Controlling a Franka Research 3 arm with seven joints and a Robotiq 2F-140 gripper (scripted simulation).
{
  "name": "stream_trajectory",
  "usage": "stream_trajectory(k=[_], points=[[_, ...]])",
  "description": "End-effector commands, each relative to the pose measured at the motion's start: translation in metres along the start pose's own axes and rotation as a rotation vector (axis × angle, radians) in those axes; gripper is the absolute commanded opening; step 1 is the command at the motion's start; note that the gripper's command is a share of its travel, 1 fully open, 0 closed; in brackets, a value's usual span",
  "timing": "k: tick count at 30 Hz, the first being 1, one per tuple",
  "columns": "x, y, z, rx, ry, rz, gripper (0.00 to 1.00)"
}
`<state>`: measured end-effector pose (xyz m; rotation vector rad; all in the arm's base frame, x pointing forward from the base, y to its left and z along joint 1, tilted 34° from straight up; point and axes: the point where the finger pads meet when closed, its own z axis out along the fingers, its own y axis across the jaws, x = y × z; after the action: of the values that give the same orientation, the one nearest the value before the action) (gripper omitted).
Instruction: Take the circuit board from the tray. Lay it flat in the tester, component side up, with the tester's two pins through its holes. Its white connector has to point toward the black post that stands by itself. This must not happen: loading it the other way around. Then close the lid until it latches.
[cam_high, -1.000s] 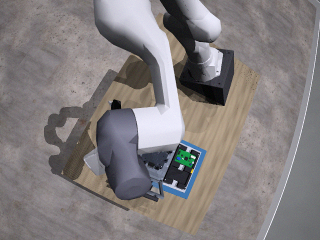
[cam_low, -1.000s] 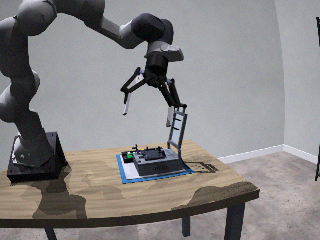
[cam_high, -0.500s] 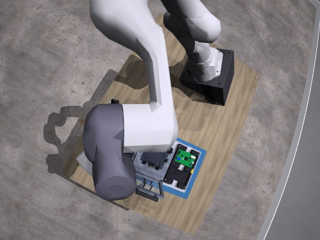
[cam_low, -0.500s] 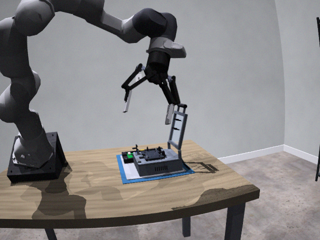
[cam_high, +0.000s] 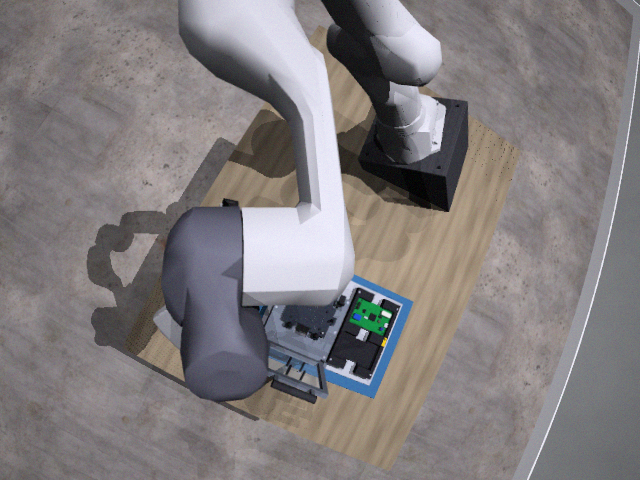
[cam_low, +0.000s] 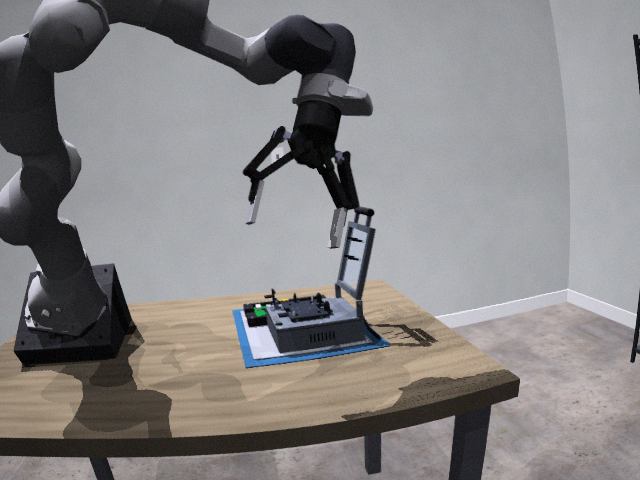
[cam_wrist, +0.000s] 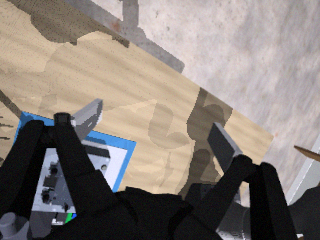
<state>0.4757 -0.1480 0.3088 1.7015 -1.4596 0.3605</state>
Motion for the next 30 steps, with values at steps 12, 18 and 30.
stream_trajectory(k=[12, 18, 30], points=[[-0.007, -0.003, -0.014, 0.039, -0.111, -0.091, 1.00], [-0.007, -0.003, -0.014, 0.039, -0.111, -0.091, 1.00], [-0.015, -0.007, -0.034, 0.103, -0.236, -0.182, 1.00]])
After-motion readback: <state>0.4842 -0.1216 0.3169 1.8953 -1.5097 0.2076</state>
